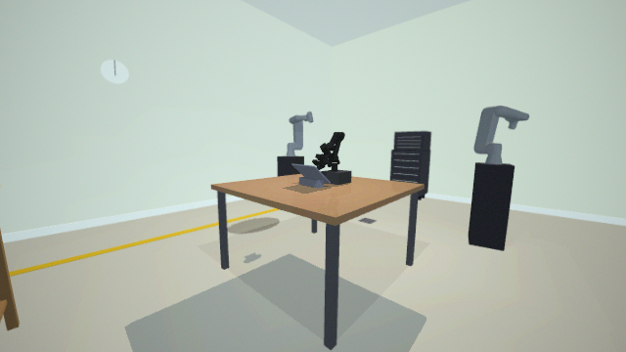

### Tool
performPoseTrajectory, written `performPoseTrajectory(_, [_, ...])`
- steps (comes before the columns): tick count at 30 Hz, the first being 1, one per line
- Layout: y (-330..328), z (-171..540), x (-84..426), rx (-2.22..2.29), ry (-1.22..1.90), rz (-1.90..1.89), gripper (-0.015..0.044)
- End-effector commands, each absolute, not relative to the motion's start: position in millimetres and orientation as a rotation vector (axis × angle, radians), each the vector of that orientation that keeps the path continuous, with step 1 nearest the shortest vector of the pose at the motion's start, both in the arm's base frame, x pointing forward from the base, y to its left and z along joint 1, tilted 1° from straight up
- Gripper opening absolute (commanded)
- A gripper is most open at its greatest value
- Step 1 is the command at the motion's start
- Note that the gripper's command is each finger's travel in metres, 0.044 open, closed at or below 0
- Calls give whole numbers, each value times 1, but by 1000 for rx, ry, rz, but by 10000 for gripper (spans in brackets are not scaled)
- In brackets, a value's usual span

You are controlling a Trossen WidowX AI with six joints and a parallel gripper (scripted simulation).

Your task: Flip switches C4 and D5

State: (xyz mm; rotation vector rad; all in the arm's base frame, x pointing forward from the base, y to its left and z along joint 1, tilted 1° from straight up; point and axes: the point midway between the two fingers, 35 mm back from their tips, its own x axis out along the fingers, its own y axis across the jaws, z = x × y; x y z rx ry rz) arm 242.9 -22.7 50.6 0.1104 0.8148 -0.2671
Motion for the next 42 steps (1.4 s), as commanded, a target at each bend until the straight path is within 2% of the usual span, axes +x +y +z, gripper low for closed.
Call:
performPoseTrajectory(1, [-24, 44, 246, 107, 820, -261, 0])
performPoseTrajectory(42, [-27, 31, 258, 107, 819, -261, 0])
